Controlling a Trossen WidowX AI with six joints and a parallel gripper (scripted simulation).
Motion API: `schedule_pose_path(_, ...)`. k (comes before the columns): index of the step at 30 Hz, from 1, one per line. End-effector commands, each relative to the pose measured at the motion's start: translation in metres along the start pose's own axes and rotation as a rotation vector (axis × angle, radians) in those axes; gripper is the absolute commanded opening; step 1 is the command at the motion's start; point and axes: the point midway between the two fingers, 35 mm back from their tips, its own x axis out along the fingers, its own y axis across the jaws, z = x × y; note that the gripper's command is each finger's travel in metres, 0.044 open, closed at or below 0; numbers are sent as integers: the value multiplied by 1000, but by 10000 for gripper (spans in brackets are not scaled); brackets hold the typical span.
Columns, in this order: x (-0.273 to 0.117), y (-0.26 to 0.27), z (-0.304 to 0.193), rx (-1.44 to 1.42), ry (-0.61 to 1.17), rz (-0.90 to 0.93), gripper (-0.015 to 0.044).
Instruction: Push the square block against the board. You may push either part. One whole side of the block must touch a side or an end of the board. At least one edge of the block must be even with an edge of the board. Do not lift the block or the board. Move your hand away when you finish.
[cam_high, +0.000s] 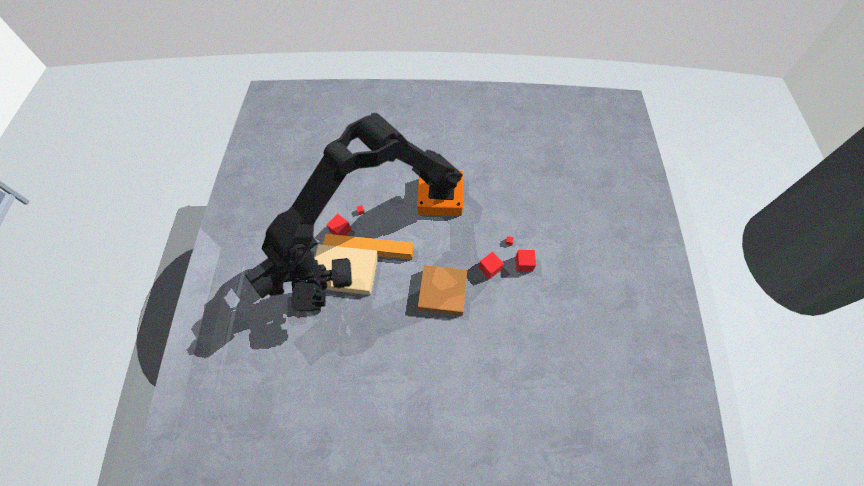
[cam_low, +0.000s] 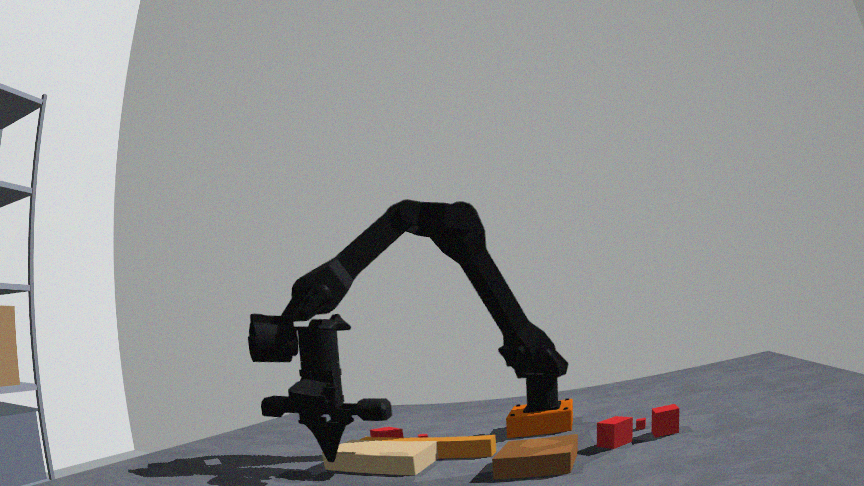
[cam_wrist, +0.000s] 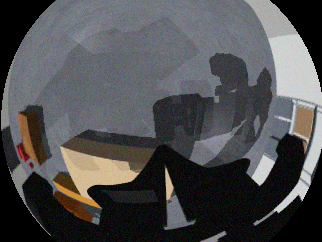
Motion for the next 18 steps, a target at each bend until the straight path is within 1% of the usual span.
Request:
schedule_pose_path(1, 10, 3, 1, 6, 27, 26, 0)
schedule_pose_path(18, 11, 0, 29, 6, 25, 26, 0)
